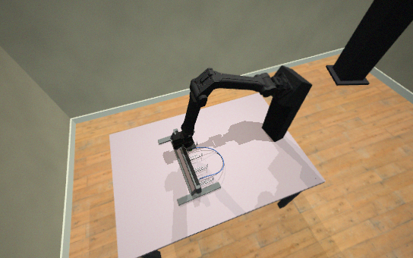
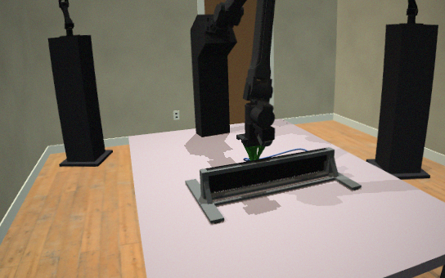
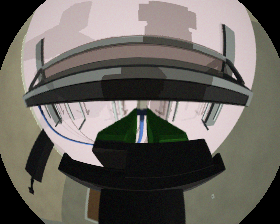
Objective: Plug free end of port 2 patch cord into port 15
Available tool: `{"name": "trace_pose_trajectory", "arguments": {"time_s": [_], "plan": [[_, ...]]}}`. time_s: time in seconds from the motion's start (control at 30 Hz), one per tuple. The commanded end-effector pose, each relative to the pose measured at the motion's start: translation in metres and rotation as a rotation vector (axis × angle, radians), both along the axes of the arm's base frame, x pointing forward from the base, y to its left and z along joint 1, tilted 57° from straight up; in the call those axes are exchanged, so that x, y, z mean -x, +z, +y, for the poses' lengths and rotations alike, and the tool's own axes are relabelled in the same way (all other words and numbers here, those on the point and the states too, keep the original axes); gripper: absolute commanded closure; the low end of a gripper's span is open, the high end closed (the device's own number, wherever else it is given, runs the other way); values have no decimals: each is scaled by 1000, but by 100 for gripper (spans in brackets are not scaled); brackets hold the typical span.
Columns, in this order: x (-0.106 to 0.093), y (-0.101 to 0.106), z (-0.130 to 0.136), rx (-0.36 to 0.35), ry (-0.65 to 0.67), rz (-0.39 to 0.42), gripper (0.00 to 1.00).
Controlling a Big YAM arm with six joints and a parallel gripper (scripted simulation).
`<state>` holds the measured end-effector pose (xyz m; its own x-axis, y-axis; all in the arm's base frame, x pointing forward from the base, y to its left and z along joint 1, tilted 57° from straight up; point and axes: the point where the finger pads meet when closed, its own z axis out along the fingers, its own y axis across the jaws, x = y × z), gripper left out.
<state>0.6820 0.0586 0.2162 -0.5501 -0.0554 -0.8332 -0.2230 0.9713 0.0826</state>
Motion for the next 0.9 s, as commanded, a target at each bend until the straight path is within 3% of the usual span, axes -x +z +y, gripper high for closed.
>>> {"name": "trace_pose_trajectory", "arguments": {"time_s": [0.0,0.87], "plan": [[-5,0,-2,8,0,0,100],[-6,0,-4,5,-5,-1,100]]}}
